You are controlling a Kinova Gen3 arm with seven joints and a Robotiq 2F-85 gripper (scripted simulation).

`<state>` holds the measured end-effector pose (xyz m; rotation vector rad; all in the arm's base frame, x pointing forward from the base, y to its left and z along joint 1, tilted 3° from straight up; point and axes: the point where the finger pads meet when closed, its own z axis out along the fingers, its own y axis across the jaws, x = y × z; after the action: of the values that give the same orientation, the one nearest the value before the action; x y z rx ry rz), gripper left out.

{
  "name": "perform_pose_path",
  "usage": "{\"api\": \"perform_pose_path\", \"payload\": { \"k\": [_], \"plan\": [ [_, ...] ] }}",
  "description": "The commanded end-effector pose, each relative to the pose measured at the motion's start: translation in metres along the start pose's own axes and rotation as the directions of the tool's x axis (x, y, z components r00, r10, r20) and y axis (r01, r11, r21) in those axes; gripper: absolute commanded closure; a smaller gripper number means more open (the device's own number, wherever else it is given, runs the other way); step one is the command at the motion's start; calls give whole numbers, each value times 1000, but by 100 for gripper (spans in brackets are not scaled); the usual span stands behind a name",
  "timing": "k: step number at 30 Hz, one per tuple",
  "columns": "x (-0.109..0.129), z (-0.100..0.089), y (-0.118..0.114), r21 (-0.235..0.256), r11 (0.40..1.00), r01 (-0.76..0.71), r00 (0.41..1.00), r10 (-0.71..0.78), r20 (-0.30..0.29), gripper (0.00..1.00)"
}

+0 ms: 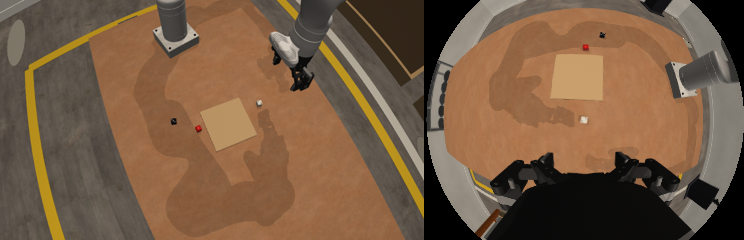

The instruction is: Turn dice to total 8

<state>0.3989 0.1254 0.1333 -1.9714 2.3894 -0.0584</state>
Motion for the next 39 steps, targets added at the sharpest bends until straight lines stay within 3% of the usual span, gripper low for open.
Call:
{"api": "perform_pose_path", "payload": {
  "k": [1, 18, 19, 25, 26, 32, 33, 39],
  "plan": [
    [1, 0, -1, 1, 1000, -4, 1000, 4, 0, 0],
    [21, 2, -6, -3, 994, -109, 994, 109, -2, 0],
    [33, 3, -8, -6, 986, -169, 986, 169, -3, 0],
    [33, 3, -8, -6, 986, -169, 986, 169, -3, 0],
    [46, 4, -11, -8, 971, -240, 971, 240, -4, 0],
    [46, 4, -11, -8, 971, -240, 971, 240, -4, 0],
    [62, 5, -13, -10, 947, -320, 947, 320, -6, 0],
    [62, 5, -13, -10, 947, -320, 947, 320, -6, 0]
  ]
}}
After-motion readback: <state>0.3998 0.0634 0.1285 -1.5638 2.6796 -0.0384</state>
